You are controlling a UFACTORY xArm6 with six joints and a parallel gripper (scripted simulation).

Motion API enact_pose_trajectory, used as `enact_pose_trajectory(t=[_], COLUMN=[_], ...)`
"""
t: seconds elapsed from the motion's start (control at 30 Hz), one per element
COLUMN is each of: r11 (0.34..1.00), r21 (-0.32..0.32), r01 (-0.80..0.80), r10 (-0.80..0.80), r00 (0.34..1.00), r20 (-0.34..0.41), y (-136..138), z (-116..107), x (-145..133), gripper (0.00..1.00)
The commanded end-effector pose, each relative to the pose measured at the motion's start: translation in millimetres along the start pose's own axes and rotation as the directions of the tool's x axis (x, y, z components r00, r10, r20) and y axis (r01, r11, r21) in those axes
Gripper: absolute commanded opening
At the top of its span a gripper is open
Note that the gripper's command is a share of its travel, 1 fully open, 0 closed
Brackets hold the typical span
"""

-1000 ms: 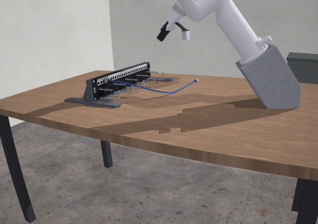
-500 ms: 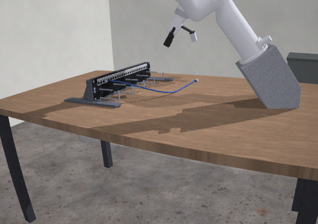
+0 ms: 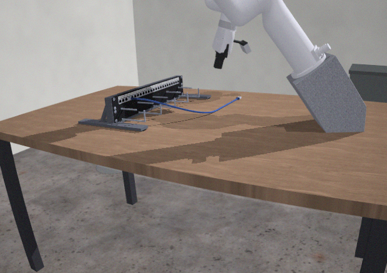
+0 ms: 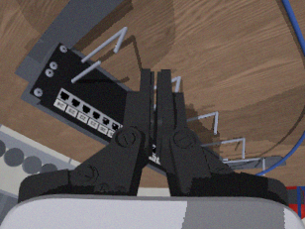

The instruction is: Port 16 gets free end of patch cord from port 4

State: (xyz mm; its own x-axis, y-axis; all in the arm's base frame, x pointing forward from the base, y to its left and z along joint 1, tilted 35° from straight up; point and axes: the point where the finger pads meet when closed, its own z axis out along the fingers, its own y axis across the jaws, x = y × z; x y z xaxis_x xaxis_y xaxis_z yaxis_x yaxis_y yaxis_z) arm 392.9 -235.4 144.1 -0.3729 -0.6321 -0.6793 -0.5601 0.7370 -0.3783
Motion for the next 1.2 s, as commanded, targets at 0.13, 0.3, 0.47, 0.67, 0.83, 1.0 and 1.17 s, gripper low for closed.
enact_pose_trajectory(t=[0.13,0.3,0.47,0.67,0.83,1.0,1.17], r11=[0.959,0.885,0.768,0.711,0.711,0.711,0.711], r21=[-0.095,-0.175,-0.257,-0.288,-0.288,-0.288,-0.288], r01=[0.268,0.433,0.587,0.642,0.642,0.642,0.642], r10=[-0.274,-0.448,-0.615,-0.674,-0.675,-0.674,-0.674], r00=[0.96,0.892,0.788,0.738,0.738,0.738,0.738], r20=[-0.056,-0.062,-0.038,-0.02,-0.02,-0.02,-0.02], y=[6,12,18,20,20,20,20], z=[17,27,38,42,42,42,42], x=[34,56,80,89,89,89,89], gripper=[0.0,0.0,0.0,0.0,0.0,0.0,0.0])
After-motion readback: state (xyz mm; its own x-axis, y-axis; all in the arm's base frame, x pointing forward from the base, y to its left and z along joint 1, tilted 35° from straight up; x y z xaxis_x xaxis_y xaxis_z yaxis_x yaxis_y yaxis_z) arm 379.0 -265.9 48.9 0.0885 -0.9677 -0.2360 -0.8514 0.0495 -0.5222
